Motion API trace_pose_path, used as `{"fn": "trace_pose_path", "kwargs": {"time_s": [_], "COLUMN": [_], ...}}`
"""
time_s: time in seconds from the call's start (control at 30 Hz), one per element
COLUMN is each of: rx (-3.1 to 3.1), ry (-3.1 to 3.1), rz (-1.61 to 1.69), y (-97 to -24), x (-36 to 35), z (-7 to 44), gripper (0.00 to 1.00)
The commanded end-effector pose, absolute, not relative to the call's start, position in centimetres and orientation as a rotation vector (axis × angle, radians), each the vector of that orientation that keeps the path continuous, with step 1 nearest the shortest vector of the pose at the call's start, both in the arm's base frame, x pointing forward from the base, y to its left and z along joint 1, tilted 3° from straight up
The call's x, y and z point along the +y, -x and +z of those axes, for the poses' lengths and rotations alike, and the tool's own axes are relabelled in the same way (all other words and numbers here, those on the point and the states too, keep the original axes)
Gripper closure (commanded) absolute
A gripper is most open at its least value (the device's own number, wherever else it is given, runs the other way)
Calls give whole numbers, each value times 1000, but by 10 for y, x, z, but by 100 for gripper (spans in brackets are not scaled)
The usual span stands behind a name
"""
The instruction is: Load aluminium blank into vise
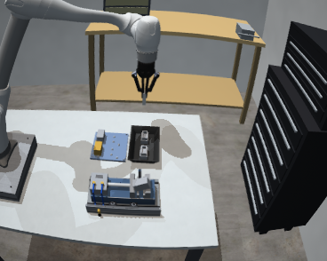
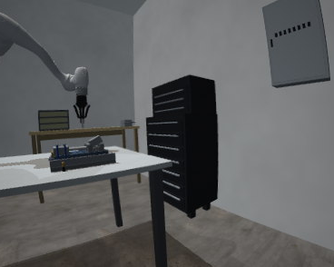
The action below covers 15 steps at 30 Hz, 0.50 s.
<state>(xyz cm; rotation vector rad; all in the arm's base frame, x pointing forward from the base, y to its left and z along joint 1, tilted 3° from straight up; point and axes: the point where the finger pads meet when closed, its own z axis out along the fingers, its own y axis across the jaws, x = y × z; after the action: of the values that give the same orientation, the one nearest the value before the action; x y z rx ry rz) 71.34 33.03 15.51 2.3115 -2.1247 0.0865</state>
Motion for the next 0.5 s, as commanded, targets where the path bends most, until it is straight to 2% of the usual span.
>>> {"fn": "trace_pose_path", "kwargs": {"time_s": [0.0, 0.47], "rx": [-2125, -2125], "ry": [-2311, -2311], "rz": [86, 86], "y": [-714, -715], "x": [330, 330], "z": [154, 139], "gripper": [100, 100]}}
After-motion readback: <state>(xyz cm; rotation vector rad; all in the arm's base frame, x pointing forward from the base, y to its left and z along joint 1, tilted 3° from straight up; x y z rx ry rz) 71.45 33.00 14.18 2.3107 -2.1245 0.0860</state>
